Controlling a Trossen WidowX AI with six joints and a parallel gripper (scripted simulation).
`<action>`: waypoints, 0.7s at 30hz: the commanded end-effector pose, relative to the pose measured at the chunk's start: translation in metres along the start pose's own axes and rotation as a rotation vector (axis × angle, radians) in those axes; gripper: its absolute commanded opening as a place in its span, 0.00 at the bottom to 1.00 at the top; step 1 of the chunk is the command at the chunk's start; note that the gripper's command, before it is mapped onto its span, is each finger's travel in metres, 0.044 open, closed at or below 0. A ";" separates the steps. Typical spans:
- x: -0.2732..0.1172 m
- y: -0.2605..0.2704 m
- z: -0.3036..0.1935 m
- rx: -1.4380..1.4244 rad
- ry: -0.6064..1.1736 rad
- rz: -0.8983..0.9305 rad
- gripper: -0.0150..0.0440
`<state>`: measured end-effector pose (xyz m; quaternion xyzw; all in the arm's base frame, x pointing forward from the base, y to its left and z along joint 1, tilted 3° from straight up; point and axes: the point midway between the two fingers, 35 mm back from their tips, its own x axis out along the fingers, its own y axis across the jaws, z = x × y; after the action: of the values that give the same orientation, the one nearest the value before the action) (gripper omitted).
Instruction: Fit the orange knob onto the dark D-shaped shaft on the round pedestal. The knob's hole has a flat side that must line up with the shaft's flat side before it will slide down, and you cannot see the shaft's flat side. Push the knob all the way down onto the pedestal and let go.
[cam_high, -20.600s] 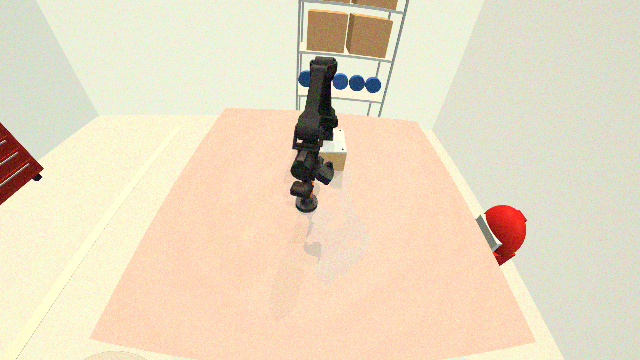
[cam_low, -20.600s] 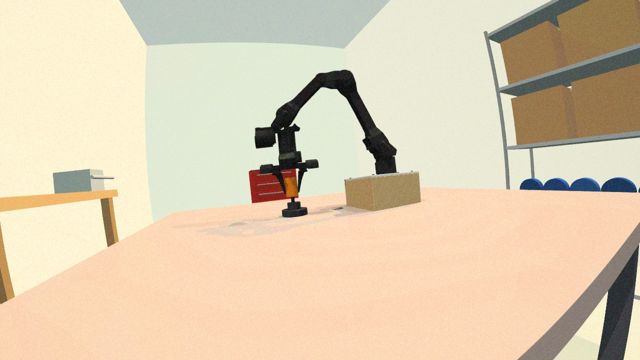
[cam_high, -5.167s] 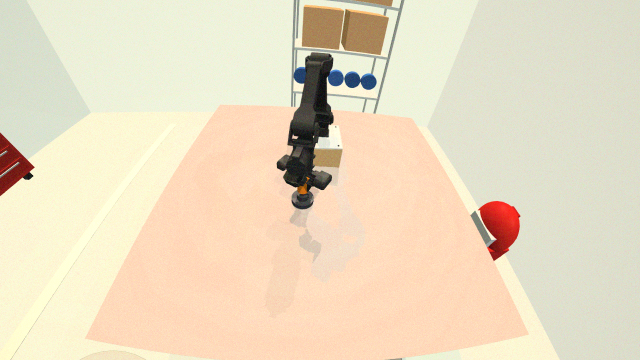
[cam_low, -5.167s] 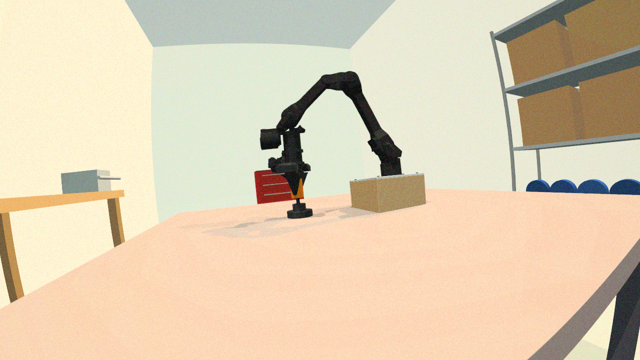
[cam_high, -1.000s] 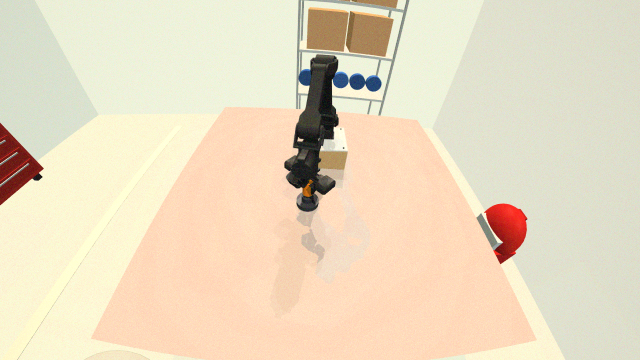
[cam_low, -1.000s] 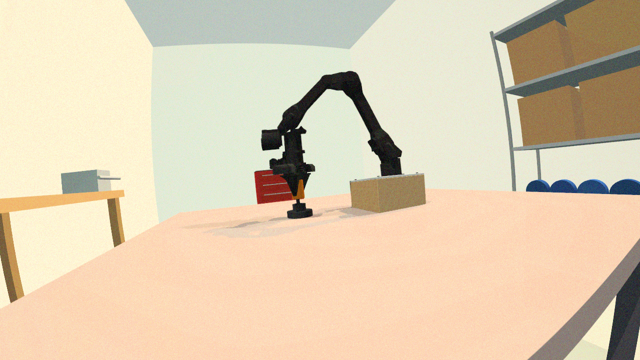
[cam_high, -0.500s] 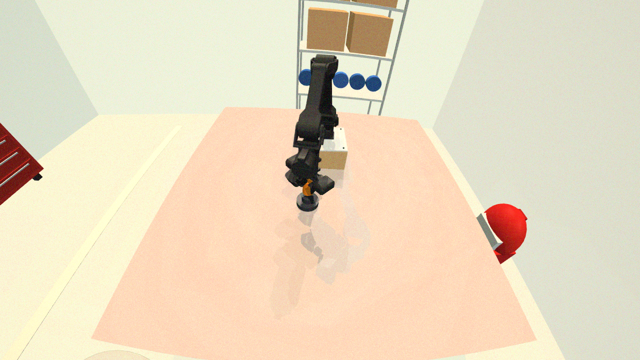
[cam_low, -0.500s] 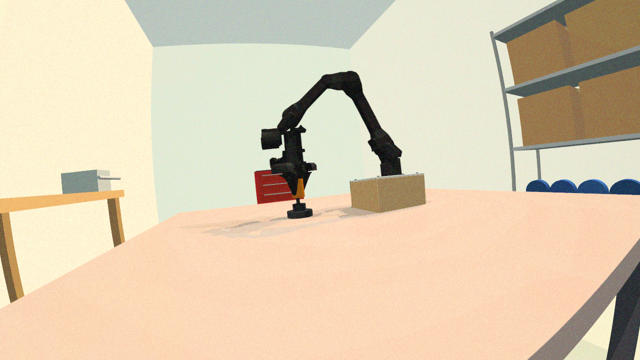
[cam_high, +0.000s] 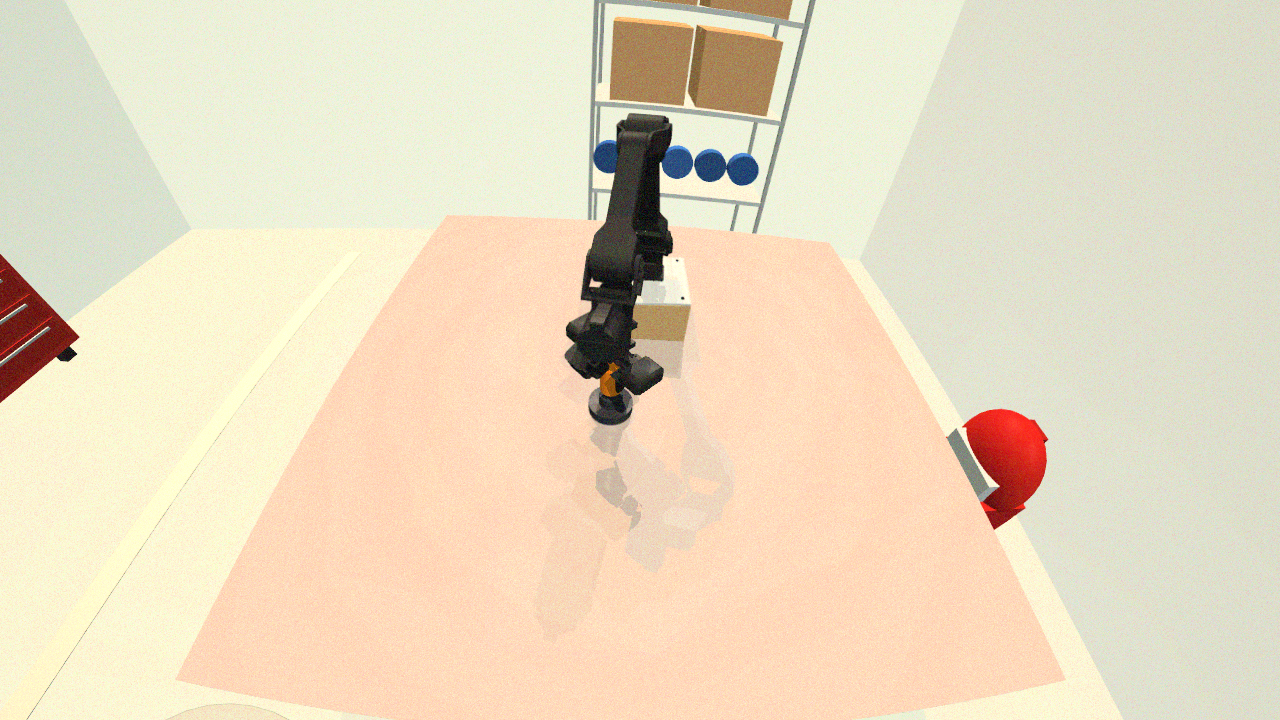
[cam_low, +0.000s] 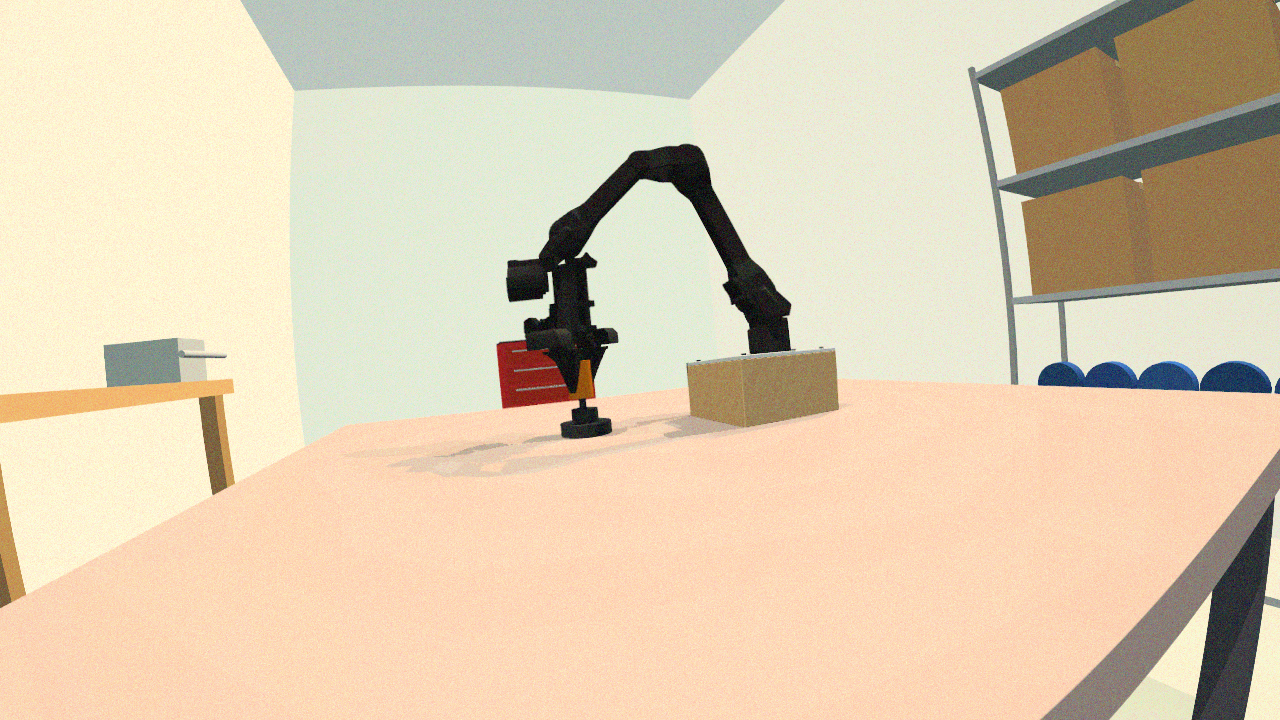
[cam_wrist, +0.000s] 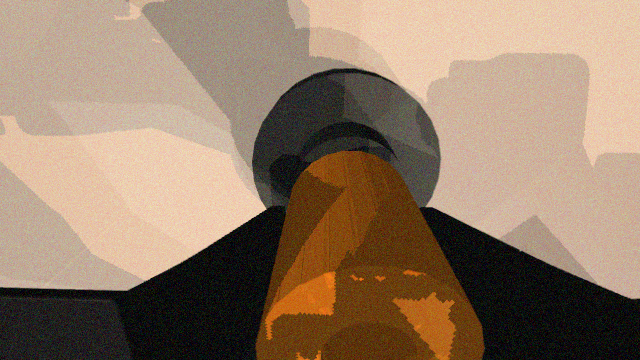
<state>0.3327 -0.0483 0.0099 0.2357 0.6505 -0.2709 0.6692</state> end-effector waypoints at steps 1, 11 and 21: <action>-0.001 0.001 0.003 0.005 -0.011 0.004 0.25; -0.006 0.000 0.000 0.057 -0.011 0.004 0.25; -0.003 -0.002 -0.003 0.057 -0.011 0.004 0.25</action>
<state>0.3318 -0.0477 0.0130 0.2539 0.6402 -0.2870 0.6658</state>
